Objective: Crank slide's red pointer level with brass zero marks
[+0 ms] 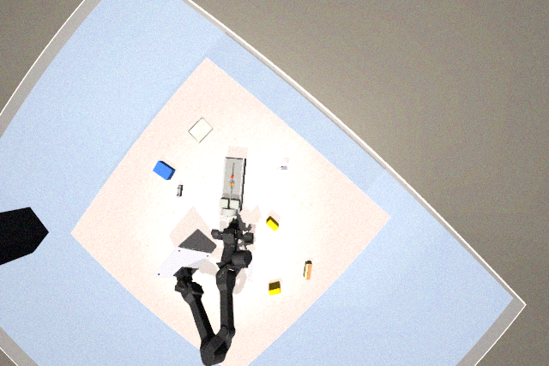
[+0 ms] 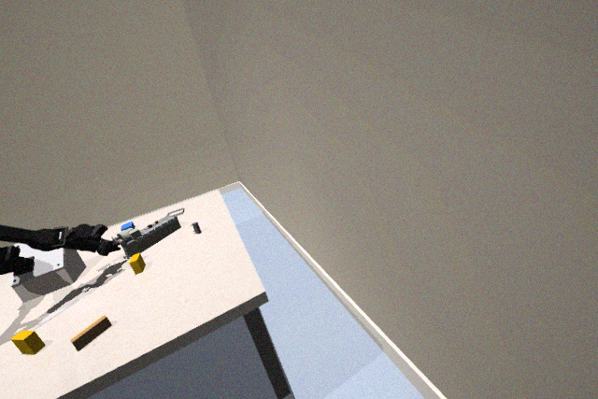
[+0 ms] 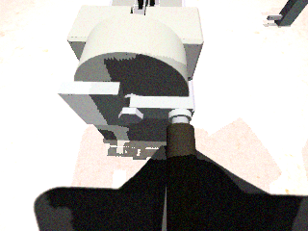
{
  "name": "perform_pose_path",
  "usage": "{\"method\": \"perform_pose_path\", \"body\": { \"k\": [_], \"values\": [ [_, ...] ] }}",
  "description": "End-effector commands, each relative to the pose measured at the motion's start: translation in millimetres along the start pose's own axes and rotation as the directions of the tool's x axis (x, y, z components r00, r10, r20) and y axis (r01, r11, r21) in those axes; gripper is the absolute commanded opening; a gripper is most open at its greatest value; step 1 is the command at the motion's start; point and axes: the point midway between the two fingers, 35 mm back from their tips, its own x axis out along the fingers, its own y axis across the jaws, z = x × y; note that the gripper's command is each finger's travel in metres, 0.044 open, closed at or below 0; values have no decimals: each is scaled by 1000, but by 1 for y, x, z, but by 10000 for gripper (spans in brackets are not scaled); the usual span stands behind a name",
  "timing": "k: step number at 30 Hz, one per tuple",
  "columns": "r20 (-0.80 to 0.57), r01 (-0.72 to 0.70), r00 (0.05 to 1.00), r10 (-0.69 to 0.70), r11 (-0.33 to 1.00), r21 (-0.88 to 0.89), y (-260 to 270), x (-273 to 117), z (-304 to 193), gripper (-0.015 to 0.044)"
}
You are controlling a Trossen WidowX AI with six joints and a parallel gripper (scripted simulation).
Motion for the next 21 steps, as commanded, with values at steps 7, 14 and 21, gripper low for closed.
{"method": "perform_pose_path", "body": {
  "k": [7,14,21],
  "values": [
    [-8,3,1000,-3,1000,3,3,12,-12,0],
    [-8,3,1000,-3,1000,3,9,17,-17,0],
    [-8,3,1000,-3,1000,3,16,20,-21,0]
  ]
}}
